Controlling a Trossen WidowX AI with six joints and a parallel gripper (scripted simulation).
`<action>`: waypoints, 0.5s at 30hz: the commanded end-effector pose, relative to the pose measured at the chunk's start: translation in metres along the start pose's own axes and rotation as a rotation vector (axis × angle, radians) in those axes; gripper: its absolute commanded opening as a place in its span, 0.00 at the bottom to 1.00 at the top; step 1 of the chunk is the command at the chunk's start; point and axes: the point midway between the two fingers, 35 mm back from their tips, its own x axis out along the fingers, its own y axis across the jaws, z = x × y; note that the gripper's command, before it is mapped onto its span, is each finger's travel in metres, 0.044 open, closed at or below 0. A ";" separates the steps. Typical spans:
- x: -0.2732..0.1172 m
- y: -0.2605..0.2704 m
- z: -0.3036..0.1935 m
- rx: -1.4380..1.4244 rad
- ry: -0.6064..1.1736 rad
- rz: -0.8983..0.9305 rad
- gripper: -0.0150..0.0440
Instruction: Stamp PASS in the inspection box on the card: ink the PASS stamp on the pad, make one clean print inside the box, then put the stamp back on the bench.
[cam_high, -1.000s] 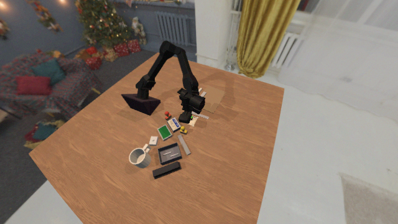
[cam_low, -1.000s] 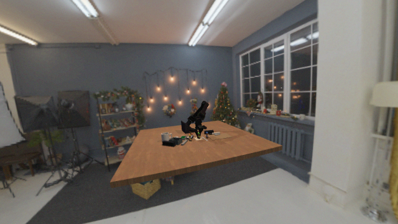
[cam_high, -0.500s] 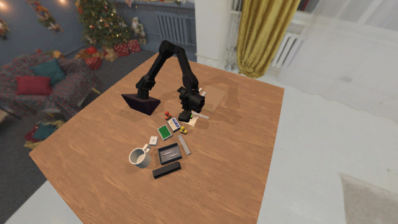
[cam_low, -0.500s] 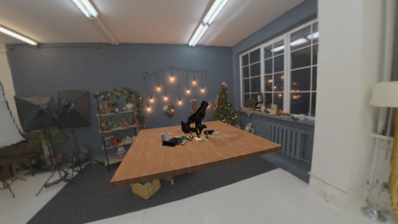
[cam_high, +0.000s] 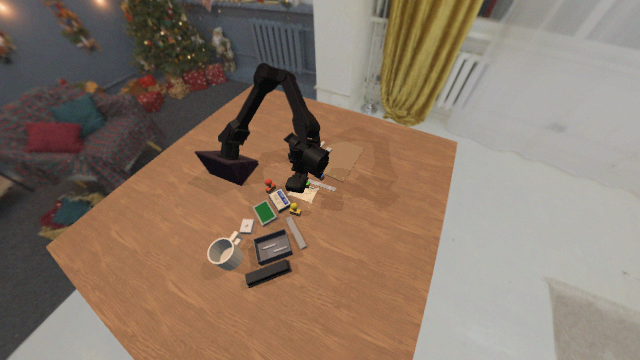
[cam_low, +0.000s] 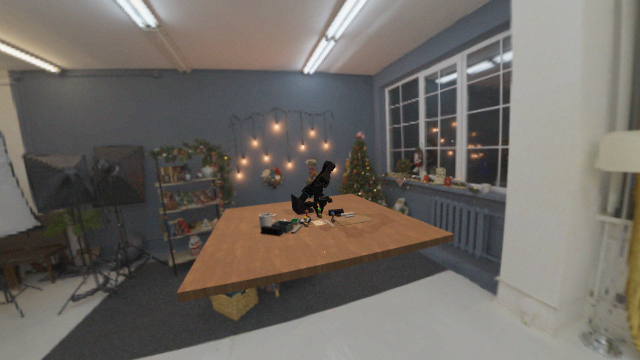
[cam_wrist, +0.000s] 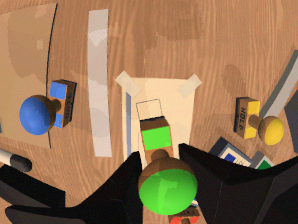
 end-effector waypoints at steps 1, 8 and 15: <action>-0.007 -0.001 0.002 -0.006 -0.003 -0.006 0.25; -0.019 0.000 0.001 -0.006 -0.003 -0.006 0.25; -0.030 0.000 0.000 -0.006 -0.003 -0.006 0.25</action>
